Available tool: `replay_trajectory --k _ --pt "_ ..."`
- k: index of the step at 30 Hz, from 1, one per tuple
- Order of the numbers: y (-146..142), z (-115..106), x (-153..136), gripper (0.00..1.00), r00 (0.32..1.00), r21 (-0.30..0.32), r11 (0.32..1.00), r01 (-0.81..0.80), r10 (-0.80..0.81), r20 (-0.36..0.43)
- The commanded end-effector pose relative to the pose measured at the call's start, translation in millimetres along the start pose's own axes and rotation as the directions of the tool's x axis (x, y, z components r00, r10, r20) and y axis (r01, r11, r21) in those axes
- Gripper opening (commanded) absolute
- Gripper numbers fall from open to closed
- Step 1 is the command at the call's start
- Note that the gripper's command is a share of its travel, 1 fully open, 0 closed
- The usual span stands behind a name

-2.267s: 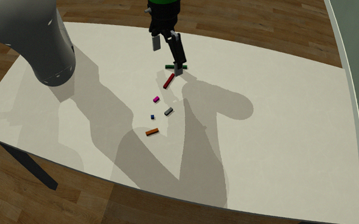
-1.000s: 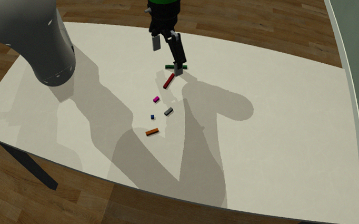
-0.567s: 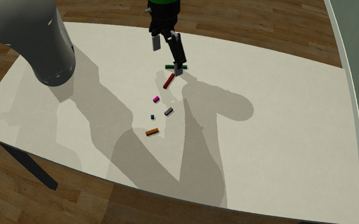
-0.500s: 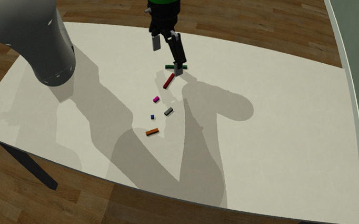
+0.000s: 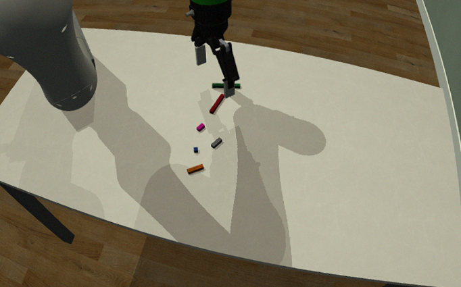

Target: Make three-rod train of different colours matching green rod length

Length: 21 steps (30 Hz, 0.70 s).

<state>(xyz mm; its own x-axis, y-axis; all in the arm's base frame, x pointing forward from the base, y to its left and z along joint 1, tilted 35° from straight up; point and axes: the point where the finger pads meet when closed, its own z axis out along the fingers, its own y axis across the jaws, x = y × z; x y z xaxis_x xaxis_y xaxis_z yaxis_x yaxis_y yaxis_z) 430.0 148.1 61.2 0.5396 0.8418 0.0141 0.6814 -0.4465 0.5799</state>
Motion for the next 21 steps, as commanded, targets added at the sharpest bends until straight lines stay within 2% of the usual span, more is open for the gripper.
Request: replay_trajectory --k 1,7,10,14,16,17,21 --pt "0.0 -0.2 0.2 1.0 1.0 0.0 1.0 0.0 0.0 0.0" --pt "1.3 -0.3 -0.7 1.0 1.0 0.0 1.0 -0.004 0.004 0.0" --pt "37.4 -4.1 -27.4 1.0 0.994 0.006 0.994 -0.112 0.112 0.002" --pt "60.8 -7.1 -48.1 1.0 0.982 0.008 0.982 -0.187 0.187 0.003" --pt "60.8 -7.1 -48.1 1.0 0.982 0.008 0.982 -0.187 0.187 0.003" --pt "78.5 -9.9 -66.0 1.0 0.969 0.008 0.969 -0.246 0.245 0.003" --pt "99.4 -13.9 -89.9 1.0 0.948 0.006 0.948 -0.319 0.319 0.002"
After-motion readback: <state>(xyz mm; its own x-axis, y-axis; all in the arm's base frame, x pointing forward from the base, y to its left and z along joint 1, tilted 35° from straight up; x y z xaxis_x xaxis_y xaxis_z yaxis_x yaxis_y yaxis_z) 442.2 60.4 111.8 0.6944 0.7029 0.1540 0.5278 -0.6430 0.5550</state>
